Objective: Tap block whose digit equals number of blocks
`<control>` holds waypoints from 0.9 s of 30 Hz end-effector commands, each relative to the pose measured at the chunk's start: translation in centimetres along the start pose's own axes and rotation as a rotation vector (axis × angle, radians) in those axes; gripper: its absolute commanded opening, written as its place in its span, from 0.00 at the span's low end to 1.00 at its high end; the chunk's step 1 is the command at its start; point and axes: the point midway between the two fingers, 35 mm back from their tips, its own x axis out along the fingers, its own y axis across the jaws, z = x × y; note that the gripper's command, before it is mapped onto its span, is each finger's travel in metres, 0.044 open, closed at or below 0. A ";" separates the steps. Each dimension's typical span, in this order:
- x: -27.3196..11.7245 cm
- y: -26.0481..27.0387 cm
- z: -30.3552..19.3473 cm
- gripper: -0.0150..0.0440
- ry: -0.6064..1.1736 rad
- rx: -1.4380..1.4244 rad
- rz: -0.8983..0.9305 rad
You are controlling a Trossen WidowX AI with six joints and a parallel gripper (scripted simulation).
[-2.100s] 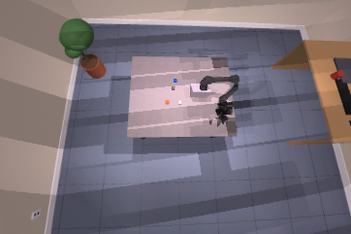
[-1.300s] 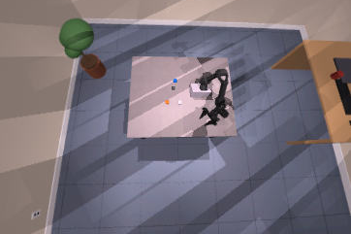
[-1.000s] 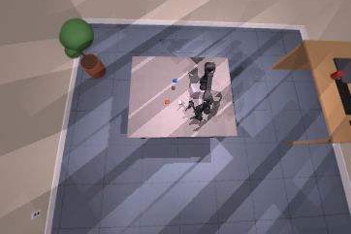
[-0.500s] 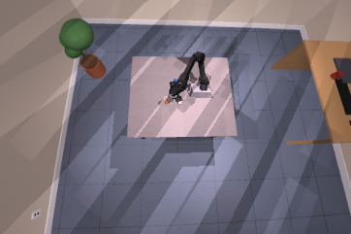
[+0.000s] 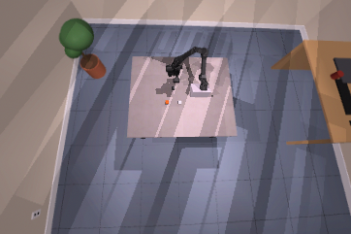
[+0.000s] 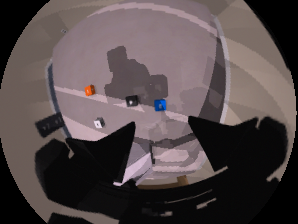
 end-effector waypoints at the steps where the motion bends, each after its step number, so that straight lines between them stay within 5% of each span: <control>1: 0.1 -0.7 -0.7 0.93 0.025 0.004 0.013; 19: 0.1 -0.5 -0.6 0.93 0.025 0.004 0.013; 27: 0.0 6.5 1.6 0.93 0.024 0.005 0.016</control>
